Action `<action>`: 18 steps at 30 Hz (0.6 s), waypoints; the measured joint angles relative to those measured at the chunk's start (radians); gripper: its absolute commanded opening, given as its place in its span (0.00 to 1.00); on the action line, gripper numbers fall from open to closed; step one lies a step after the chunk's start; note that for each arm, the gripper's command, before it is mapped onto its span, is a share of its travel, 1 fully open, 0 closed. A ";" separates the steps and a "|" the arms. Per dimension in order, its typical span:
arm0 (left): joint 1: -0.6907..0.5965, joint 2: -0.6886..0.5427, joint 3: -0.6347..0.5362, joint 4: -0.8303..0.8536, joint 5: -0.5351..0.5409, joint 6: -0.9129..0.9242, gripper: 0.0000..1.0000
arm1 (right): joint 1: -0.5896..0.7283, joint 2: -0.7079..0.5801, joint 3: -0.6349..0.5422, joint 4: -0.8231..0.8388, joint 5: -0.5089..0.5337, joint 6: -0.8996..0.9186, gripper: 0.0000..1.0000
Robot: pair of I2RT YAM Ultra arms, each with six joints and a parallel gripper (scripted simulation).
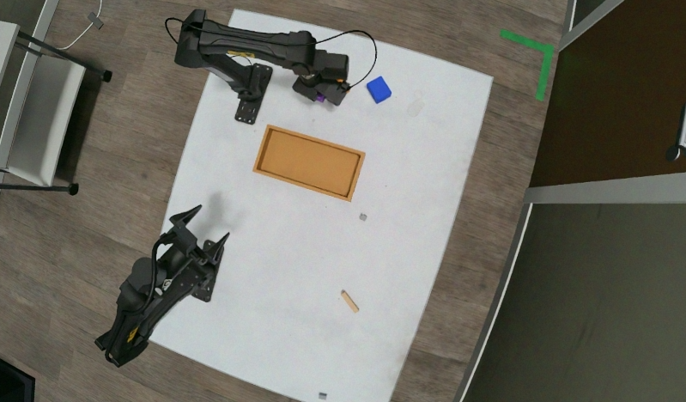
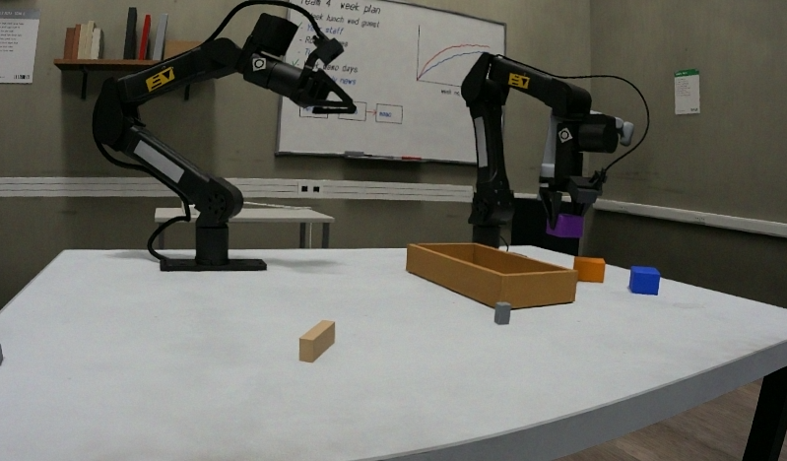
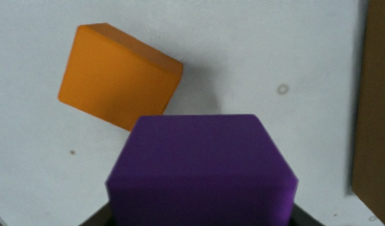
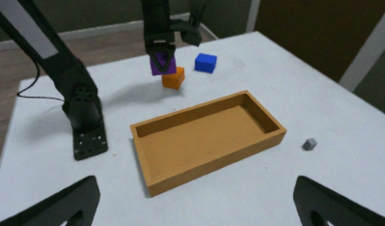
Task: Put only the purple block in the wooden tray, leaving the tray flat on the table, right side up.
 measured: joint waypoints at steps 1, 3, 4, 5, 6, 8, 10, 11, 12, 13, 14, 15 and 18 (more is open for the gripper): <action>-0.044 0.000 0.000 0.000 0.001 -0.040 0.47 | -0.008 -0.021 -0.012 -0.013 0.002 0.000 1.00; -0.133 0.000 0.000 0.000 0.002 -0.119 0.47 | -0.022 -0.061 -0.032 -0.037 0.002 0.000 1.00; -0.178 0.001 0.000 0.000 0.003 -0.159 0.47 | -0.028 -0.079 -0.042 -0.047 0.001 0.000 1.00; -0.225 0.004 0.003 -0.001 0.003 -0.201 0.47 | -0.033 -0.097 -0.049 -0.057 0.001 0.000 1.00; -0.272 0.011 0.009 -0.001 0.004 -0.241 0.47 | -0.039 -0.113 -0.055 -0.065 0.000 0.000 1.00; -0.368 0.035 0.030 0.000 0.003 -0.324 0.47 | -0.048 -0.140 -0.066 -0.078 0.000 0.000 1.00; -0.462 0.068 0.060 0.001 0.004 -0.406 0.47 | -0.055 -0.159 -0.072 -0.089 0.000 0.000 1.00; -0.508 0.087 0.078 0.002 0.005 -0.446 0.47 | -0.058 -0.164 -0.074 -0.092 0.000 0.000 1.00; -0.550 0.106 0.094 0.008 0.007 -0.479 0.47 | -0.061 -0.168 -0.075 -0.095 0.000 0.000 1.00; -0.578 0.119 0.104 0.017 0.011 -0.506 0.47 | -0.063 -0.169 -0.076 -0.097 0.000 0.000 1.00; -0.596 0.131 0.114 0.015 0.011 -0.534 0.47 | -0.063 -0.170 -0.076 -0.098 0.001 0.000 1.00; -0.613 0.146 0.129 0.011 0.009 -0.565 0.47 | -0.064 -0.170 -0.076 -0.099 0.000 0.000 1.00; -0.675 0.199 0.181 0.010 0.005 -0.637 0.47 | -0.066 -0.170 -0.077 -0.101 -0.003 0.000 1.00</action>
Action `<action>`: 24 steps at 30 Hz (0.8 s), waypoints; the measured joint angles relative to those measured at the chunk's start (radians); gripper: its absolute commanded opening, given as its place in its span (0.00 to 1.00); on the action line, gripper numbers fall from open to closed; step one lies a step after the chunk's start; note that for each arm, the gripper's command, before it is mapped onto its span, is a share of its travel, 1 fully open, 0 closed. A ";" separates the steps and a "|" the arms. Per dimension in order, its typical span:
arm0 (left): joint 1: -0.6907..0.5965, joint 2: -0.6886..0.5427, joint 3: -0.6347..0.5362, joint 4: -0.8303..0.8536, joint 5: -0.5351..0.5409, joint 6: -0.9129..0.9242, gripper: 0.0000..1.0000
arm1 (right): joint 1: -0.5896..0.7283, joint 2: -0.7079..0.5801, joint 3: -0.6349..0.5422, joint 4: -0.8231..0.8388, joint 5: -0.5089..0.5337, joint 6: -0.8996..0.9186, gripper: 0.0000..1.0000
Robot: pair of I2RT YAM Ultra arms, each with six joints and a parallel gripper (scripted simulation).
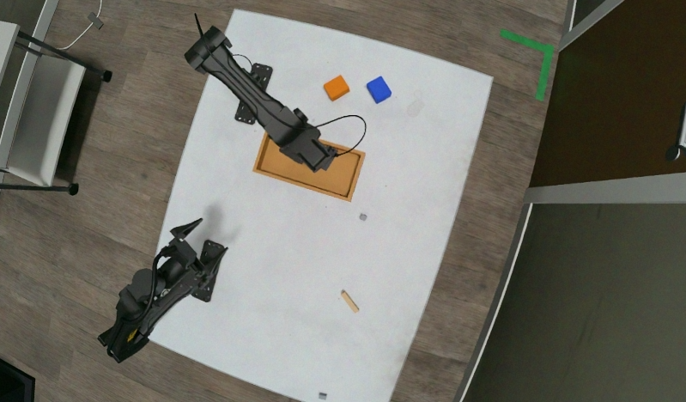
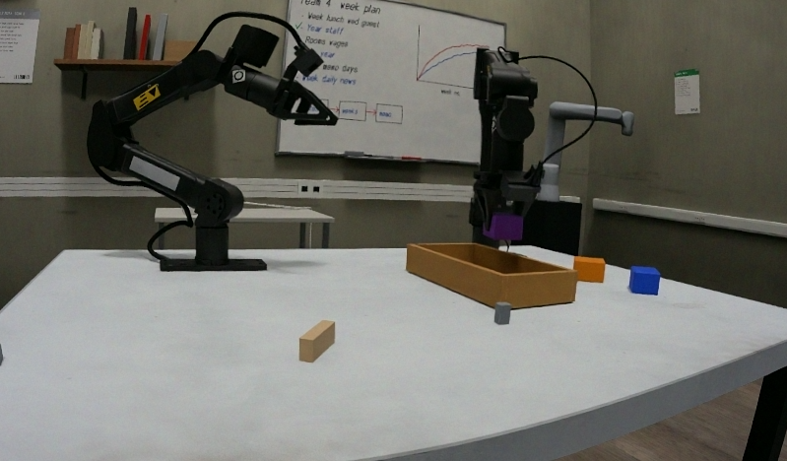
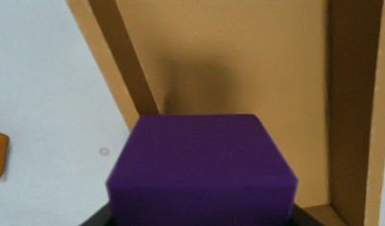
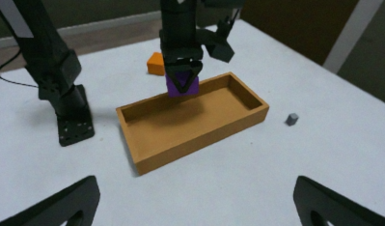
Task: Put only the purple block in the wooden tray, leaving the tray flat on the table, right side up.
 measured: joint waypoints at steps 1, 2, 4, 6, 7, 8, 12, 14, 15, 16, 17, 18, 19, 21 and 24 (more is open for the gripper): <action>-0.021 0.018 0.018 0.000 0.001 -0.019 0.47 | 0.000 0.000 0.000 -0.001 0.000 0.000 1.00; -0.041 0.035 0.034 0.000 0.001 -0.036 0.47 | -0.001 0.000 0.000 -0.001 -0.001 0.000 1.00; -0.070 0.063 0.060 0.000 0.005 -0.060 0.47 | -0.001 0.000 0.000 -0.002 -0.001 0.000 1.00; -0.082 0.082 0.078 -0.001 0.006 -0.077 0.47 | -0.001 0.000 0.000 -0.002 -0.001 0.000 1.00; -0.084 0.088 0.085 -0.001 0.006 -0.082 0.47 | -0.001 0.000 0.000 -0.002 -0.002 0.000 1.00; -0.085 0.092 0.089 0.000 0.006 -0.085 0.47 | -0.001 0.000 0.000 -0.002 -0.002 0.000 1.00; -0.085 0.092 0.094 -0.005 0.006 -0.094 0.47 | -0.001 0.000 0.000 -0.002 -0.002 0.000 1.00; -0.085 0.092 0.095 -0.008 0.006 -0.096 0.47 | -0.001 0.000 0.000 -0.002 -0.002 0.000 1.00; -0.085 0.092 0.098 -0.011 0.006 -0.097 0.47 | -0.001 0.000 0.000 -0.002 -0.002 0.000 1.00; -0.085 0.093 0.100 -0.010 0.006 -0.098 0.47 | -0.001 0.000 0.000 -0.002 -0.002 0.000 1.00; -0.085 0.093 0.100 -0.010 0.006 -0.098 0.47 | -0.001 0.000 0.000 -0.002 -0.002 0.000 1.00; -0.085 0.093 0.097 -0.006 0.006 -0.099 0.47 | -0.001 0.000 0.000 -0.002 -0.002 0.000 1.00; -0.085 0.093 0.088 0.005 0.006 -0.100 0.47 | -0.001 0.000 0.000 -0.002 -0.002 0.000 1.00; -0.085 0.096 0.056 0.032 0.006 -0.103 0.47 | -0.001 0.000 0.000 -0.002 -0.002 0.000 1.00; -0.085 0.114 -0.001 0.074 0.006 -0.106 0.47 | -0.001 0.000 0.000 -0.002 -0.002 0.000 1.00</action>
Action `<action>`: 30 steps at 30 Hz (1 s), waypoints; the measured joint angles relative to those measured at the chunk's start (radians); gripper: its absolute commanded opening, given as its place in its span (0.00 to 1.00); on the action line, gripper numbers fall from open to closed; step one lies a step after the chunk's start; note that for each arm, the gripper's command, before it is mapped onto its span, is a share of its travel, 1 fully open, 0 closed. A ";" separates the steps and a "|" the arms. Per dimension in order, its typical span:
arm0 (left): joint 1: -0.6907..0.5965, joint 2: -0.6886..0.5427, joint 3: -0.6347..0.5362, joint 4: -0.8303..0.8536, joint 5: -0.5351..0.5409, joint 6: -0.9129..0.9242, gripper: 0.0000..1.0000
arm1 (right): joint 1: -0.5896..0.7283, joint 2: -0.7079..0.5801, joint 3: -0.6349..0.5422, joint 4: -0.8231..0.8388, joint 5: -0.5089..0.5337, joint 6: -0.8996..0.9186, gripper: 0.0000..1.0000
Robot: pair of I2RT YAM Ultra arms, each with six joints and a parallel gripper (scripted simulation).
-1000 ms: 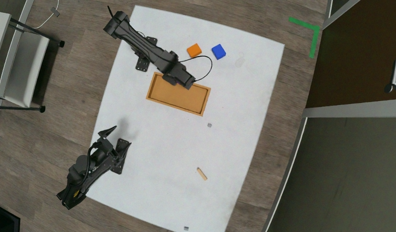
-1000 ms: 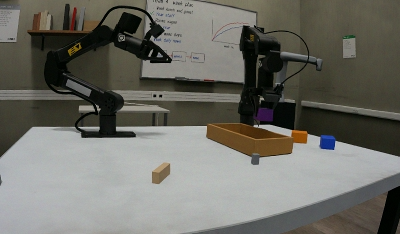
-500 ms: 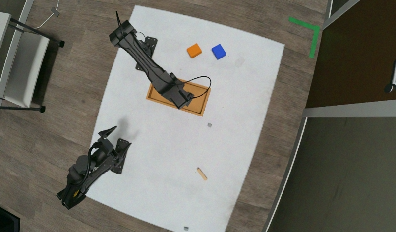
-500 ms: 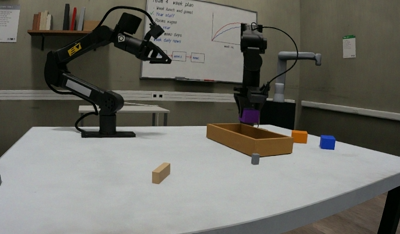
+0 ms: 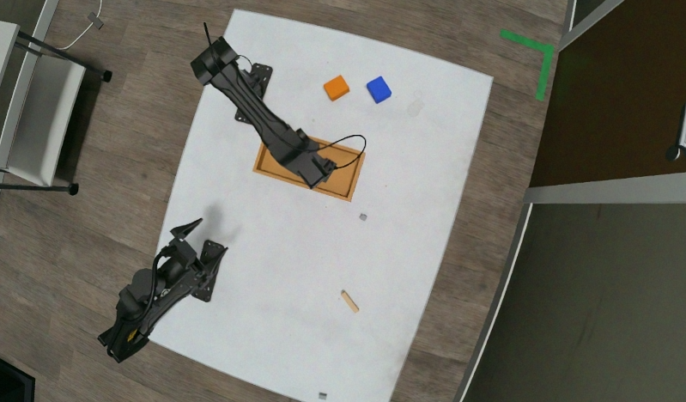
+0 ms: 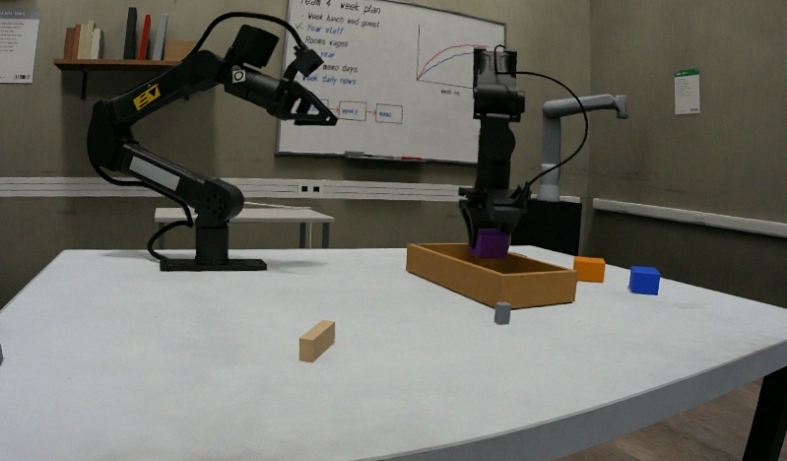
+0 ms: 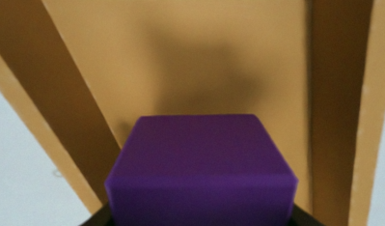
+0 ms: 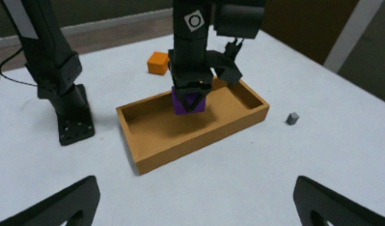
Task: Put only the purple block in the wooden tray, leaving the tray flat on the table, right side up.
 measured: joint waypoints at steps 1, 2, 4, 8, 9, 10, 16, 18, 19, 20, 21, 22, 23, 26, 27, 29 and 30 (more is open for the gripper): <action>0.000 0.008 -0.016 0.014 0.000 -0.001 0.47 | 0.000 0.000 0.000 0.000 0.000 0.000 1.00; 0.000 0.016 -0.031 0.029 0.000 -0.001 0.47 | 0.000 0.000 0.000 0.000 0.000 0.000 1.00; 0.000 0.030 -0.053 0.056 0.000 -0.002 0.47 | 0.000 0.000 0.000 0.000 0.000 0.000 1.00; 0.000 0.036 -0.071 0.097 0.000 -0.003 0.47 | 0.000 0.000 0.000 0.000 0.000 0.000 1.00; 0.000 0.036 -0.075 0.109 0.000 -0.003 0.47 | 0.000 0.000 0.000 0.000 0.000 0.000 1.00; 0.000 0.036 -0.080 0.121 0.000 -0.003 0.47 | 0.000 0.000 0.000 0.000 0.000 0.000 1.00; 0.000 0.050 -0.106 0.168 0.000 -0.004 0.47 | 0.000 0.000 0.000 0.000 0.000 0.000 1.00; 0.000 0.051 -0.113 0.178 0.000 -0.004 0.47 | 0.000 0.000 0.000 0.000 0.000 0.000 1.00; 0.000 0.050 -0.113 0.179 0.000 -0.004 0.47 | 0.000 0.000 0.000 0.000 0.000 0.000 1.00; 0.000 0.051 -0.113 0.183 0.000 -0.004 0.47 | 0.000 0.000 0.000 0.000 0.000 0.000 1.00; 0.000 0.050 -0.113 0.186 0.000 -0.004 0.47 | 0.000 0.000 0.000 0.000 0.000 0.000 1.00; 0.000 0.051 -0.113 0.189 0.000 -0.004 0.47 | 0.000 0.000 0.000 0.000 0.000 0.000 1.00; 0.000 0.051 -0.113 0.191 0.000 -0.004 0.47 | 0.000 0.000 0.000 0.000 0.000 0.000 1.00; 0.000 0.051 -0.113 0.197 0.000 -0.004 0.47 | 0.000 0.000 0.000 0.000 0.000 0.000 1.00; 0.000 0.051 -0.113 0.198 0.000 -0.004 0.47 | 0.000 0.000 0.000 0.000 0.000 0.000 1.00; 0.000 0.051 -0.113 0.200 0.000 -0.005 0.70 | 0.000 0.000 0.000 0.000 0.000 0.000 1.00; 0.000 0.051 -0.113 0.201 0.000 -0.005 0.78 | 0.000 0.000 0.000 0.000 0.000 0.000 1.00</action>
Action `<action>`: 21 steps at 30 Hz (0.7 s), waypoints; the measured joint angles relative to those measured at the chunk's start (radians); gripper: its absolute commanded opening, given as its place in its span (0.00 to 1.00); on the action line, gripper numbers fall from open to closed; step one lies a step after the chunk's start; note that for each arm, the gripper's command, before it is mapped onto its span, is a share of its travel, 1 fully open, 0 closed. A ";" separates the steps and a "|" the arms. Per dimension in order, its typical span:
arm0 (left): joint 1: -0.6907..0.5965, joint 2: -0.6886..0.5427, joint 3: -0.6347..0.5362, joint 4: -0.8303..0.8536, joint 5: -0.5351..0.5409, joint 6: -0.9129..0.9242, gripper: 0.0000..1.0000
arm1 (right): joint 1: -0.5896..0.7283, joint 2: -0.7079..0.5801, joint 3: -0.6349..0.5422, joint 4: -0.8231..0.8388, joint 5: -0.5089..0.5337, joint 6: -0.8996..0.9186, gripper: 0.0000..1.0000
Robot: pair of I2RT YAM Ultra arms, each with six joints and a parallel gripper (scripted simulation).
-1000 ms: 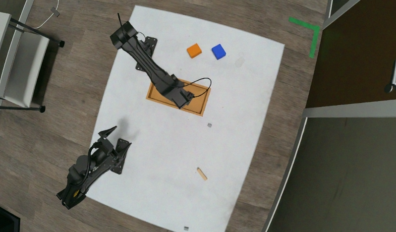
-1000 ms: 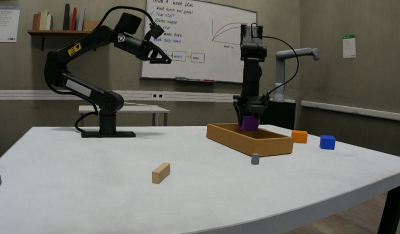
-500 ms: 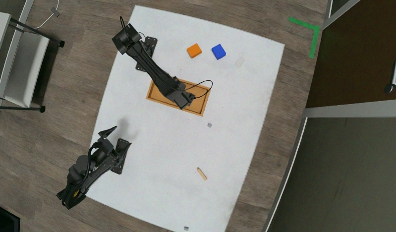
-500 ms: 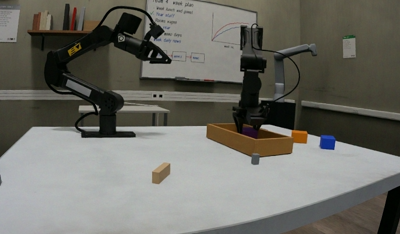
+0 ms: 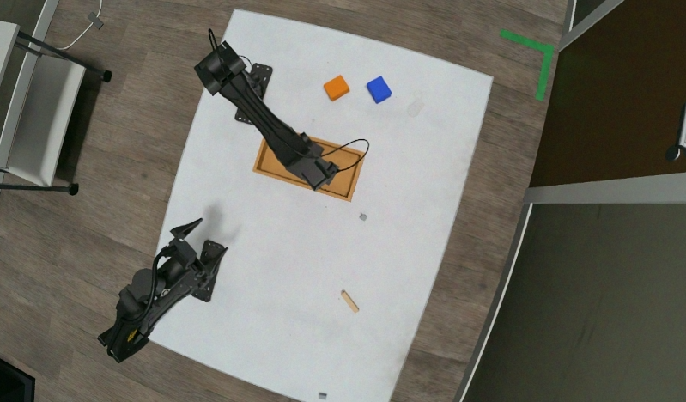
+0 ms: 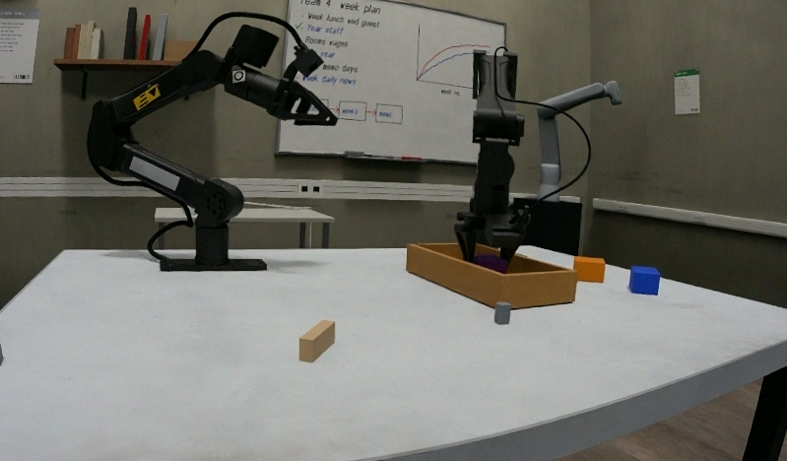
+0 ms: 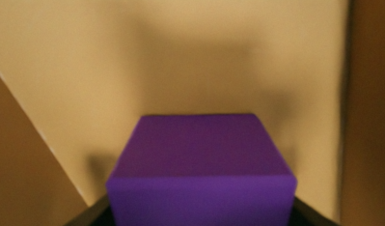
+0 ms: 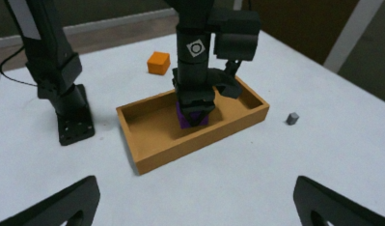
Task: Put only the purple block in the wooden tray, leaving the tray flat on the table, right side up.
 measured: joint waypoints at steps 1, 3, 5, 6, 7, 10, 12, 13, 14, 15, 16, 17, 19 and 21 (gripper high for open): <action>0.000 0.000 0.000 0.000 0.000 -0.002 0.78 | 0.000 0.000 0.000 0.000 0.000 0.000 1.00; 0.000 0.000 0.000 0.000 0.000 -0.002 0.78 | 0.000 0.000 0.000 0.000 0.000 0.000 1.00; 0.000 -0.003 0.000 0.000 0.000 -0.002 0.78 | 0.000 0.000 0.000 0.000 0.000 0.000 1.00; 0.000 -0.006 0.001 -0.002 0.000 -0.002 0.78 | 0.000 0.000 0.000 0.000 0.000 0.000 1.00; 0.000 -0.010 0.006 -0.006 0.000 -0.002 0.78 | 0.000 0.000 0.000 0.000 0.000 0.000 1.00; 0.002 -0.024 0.023 -0.014 0.000 -0.002 0.78 | 0.000 0.000 0.000 0.000 0.000 0.000 1.00; 0.003 -0.031 0.040 -0.029 0.000 -0.002 0.78 | 0.000 0.000 0.000 0.000 0.000 0.000 1.00; 0.004 -0.035 0.048 -0.036 0.000 -0.001 0.78 | 0.000 0.000 0.000 0.000 0.000 0.000 1.00; 0.005 -0.039 0.057 -0.046 0.000 -0.001 0.78 | 0.000 0.000 0.000 0.000 0.000 0.000 1.00; 0.005 -0.043 0.067 -0.058 0.000 -0.001 0.78 | 0.000 0.000 0.000 0.000 0.000 0.000 1.00; 0.006 -0.048 0.080 -0.073 0.000 -0.001 0.78 | 0.000 0.000 0.000 0.000 0.000 0.000 1.00; 0.006 -0.053 0.095 -0.090 0.000 0.000 0.78 | 0.000 0.000 0.000 0.000 0.000 0.000 1.00; 0.008 -0.064 0.129 -0.124 0.000 0.002 1.00 | 0.000 0.000 0.000 0.000 0.000 0.000 1.00; 0.008 -0.078 0.146 -0.132 0.000 0.008 1.00 | 0.000 0.000 0.000 0.000 0.000 0.000 1.00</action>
